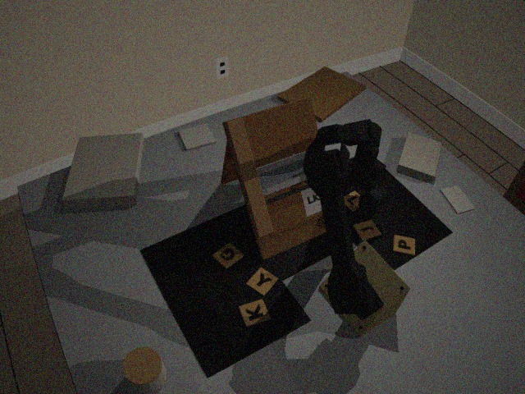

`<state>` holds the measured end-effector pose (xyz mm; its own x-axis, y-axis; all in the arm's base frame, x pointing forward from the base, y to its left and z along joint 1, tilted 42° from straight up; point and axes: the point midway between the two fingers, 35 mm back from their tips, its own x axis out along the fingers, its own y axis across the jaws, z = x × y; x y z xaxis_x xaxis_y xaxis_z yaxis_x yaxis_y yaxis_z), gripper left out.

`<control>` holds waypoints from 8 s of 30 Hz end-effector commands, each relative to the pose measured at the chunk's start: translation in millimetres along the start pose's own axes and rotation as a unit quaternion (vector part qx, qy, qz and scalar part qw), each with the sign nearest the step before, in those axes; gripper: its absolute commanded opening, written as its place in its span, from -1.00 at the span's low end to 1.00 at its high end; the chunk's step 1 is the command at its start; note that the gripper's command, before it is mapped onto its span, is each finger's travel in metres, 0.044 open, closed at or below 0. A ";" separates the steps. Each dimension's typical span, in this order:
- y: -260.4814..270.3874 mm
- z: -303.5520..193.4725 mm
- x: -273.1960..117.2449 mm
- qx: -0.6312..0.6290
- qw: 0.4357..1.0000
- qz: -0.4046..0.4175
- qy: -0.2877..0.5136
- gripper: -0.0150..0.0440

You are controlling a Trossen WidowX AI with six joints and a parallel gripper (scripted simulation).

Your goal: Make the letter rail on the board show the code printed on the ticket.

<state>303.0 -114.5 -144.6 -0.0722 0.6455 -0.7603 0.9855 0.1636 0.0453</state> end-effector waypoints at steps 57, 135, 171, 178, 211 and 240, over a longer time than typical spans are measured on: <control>17.0 17.4 -58.2 -0.192 0.968 0.145 -0.072 -0.49; 26.6 -3.3 -144.0 -0.594 0.666 0.300 -0.338 -0.49; 28.3 -21.2 -143.3 -0.593 0.666 0.301 -0.337 -0.49; 28.7 -24.6 -143.2 -0.593 0.666 0.301 -0.337 -0.49; 30.6 -41.0 -143.1 -0.593 0.666 0.301 -0.337 -0.49; 32.3 -55.4 -143.1 -0.593 0.667 0.301 -0.336 -0.49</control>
<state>337.6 -163.3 2.5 0.7640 0.4431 -0.4690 -0.0448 0.7615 0.6466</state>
